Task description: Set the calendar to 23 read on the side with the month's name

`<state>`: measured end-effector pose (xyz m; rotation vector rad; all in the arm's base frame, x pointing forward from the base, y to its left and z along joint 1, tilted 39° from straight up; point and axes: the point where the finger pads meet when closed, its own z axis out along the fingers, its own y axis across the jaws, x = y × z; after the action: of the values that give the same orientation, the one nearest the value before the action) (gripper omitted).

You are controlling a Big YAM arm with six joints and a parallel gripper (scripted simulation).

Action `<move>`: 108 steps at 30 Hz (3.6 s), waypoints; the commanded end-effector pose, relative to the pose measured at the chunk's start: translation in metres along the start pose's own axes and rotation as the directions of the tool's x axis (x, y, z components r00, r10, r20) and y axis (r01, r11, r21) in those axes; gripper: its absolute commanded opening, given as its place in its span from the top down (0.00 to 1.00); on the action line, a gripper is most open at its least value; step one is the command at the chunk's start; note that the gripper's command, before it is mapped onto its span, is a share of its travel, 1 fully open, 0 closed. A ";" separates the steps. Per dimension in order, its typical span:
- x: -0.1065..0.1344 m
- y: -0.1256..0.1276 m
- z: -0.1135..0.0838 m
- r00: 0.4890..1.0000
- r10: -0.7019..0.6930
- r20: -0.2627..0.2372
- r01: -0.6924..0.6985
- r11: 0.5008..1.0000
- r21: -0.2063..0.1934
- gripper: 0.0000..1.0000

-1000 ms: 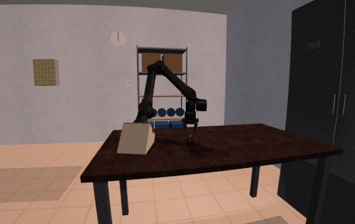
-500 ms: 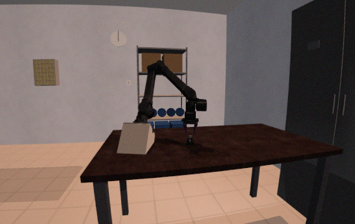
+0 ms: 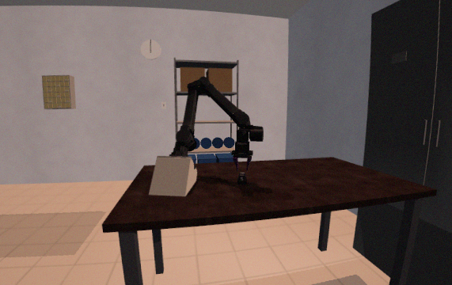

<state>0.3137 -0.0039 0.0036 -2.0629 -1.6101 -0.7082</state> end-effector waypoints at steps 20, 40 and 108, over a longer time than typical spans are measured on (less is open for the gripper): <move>-0.005 0.009 -0.003 1.000 -0.002 0.000 0.002 1.000 -0.018 0.54; -0.006 0.002 0.010 1.000 0.019 -0.001 -0.019 1.000 -0.007 0.54; -0.003 0.004 0.029 1.000 0.007 -0.001 -0.007 1.000 -0.005 0.74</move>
<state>0.3178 0.0126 -0.0183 -2.0626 -1.6120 -0.7105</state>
